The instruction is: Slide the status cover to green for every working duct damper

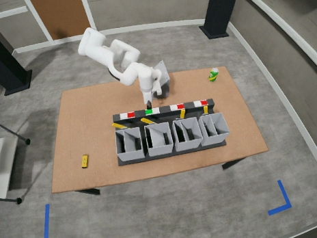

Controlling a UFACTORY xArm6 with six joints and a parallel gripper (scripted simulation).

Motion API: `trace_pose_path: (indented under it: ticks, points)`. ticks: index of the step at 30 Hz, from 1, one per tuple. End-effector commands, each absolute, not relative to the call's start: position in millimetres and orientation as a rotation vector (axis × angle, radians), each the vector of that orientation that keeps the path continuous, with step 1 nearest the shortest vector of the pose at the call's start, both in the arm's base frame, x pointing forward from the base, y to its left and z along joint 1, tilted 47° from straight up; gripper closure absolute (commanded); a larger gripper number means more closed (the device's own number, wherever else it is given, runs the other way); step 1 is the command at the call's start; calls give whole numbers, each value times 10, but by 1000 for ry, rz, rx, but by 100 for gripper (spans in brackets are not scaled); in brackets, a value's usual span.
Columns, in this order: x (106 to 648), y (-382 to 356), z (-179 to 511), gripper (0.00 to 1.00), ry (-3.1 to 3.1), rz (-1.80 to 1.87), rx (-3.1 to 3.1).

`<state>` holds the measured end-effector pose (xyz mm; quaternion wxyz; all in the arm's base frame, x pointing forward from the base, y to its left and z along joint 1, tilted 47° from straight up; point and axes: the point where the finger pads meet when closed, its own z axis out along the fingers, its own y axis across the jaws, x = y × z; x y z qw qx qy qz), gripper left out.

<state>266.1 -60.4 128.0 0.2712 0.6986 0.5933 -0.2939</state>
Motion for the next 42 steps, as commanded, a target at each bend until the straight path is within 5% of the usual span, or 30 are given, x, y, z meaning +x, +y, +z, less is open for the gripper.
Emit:
trace_pose_path:
  ticks: [1,42]
  points:
    - [2671,-598,1286,0,1598,-788,1882]
    - [2671,-598,1286,0,1598,-788,1882]
